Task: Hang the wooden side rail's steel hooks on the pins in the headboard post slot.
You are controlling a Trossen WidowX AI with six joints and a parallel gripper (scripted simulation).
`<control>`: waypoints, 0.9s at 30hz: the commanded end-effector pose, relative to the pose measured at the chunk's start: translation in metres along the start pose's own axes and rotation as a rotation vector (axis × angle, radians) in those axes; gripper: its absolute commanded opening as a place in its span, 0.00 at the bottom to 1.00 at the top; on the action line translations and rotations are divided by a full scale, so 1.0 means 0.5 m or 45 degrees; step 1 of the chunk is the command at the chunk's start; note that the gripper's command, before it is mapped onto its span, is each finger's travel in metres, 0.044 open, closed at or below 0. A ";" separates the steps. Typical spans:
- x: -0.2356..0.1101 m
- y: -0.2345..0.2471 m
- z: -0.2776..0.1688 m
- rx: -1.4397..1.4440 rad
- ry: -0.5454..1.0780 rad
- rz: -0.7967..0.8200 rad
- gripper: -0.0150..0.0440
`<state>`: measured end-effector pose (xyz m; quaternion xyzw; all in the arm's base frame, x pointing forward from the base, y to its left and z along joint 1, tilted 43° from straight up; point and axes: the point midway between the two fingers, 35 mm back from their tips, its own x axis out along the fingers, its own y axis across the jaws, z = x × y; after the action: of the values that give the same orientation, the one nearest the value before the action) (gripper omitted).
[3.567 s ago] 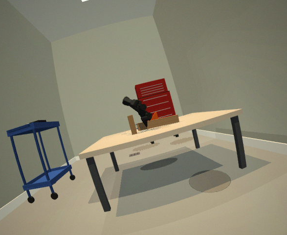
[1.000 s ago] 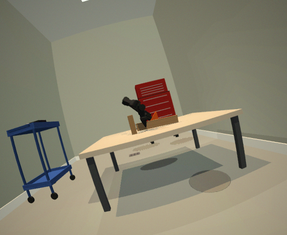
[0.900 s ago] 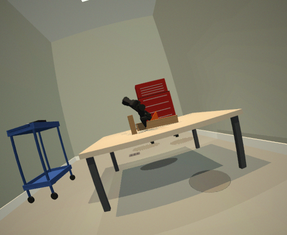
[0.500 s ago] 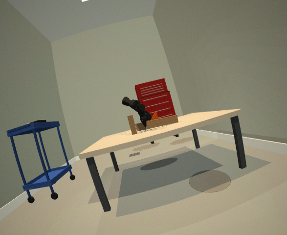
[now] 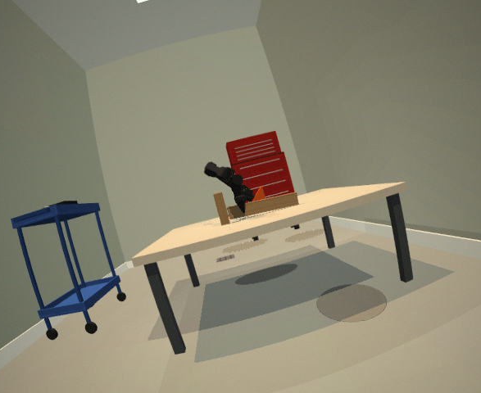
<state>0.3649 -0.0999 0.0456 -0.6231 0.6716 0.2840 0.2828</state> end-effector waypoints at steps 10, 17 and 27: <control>-0.008 -0.004 -0.003 -0.004 -0.003 -0.013 0.25; -0.007 -0.003 -0.004 -0.004 -0.003 -0.013 0.25; -0.005 -0.003 -0.005 -0.004 -0.003 -0.013 0.25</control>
<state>0.3649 -0.1020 0.0475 -0.6232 0.6715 0.2841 0.2829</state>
